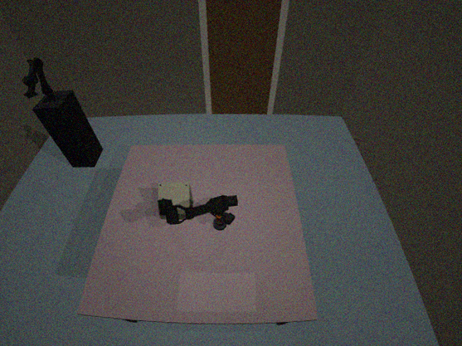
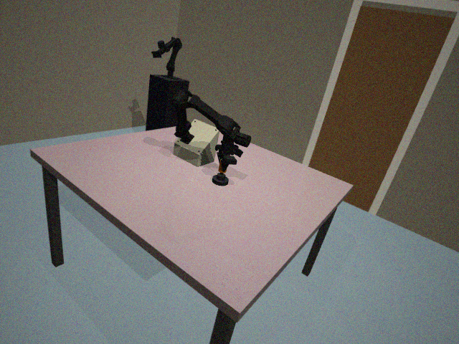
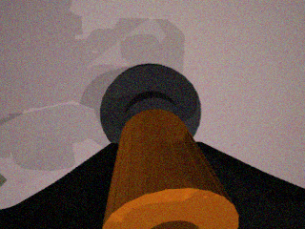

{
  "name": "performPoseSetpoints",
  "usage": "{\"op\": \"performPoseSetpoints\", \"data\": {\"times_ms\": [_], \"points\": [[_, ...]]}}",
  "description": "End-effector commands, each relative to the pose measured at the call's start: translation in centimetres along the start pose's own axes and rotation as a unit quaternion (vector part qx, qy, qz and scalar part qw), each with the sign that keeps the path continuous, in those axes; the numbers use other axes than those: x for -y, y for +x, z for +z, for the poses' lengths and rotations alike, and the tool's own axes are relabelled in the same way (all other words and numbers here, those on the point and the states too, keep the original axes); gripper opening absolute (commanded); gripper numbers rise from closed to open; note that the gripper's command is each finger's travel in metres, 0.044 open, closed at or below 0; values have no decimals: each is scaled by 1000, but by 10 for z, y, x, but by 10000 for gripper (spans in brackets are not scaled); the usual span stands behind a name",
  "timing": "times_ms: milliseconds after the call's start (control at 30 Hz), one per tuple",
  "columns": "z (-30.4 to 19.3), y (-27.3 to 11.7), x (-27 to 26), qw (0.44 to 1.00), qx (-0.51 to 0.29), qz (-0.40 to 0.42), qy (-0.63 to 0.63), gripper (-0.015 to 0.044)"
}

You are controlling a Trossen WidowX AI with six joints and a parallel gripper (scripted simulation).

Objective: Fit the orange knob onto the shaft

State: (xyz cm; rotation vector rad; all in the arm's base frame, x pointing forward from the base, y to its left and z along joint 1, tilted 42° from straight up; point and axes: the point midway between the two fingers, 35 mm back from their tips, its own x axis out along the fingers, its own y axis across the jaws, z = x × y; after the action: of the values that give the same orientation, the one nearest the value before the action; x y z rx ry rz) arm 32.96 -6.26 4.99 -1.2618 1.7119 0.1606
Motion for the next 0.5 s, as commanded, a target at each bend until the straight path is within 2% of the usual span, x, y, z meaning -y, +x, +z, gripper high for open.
{"op": "performPoseSetpoints", "data": {"times_ms": [0, 467], "points": [[0, 1, 1, 1000, 0, -2, -10, 0], [0, 3, 0, 1000, 0, -2, -10, 0]]}}
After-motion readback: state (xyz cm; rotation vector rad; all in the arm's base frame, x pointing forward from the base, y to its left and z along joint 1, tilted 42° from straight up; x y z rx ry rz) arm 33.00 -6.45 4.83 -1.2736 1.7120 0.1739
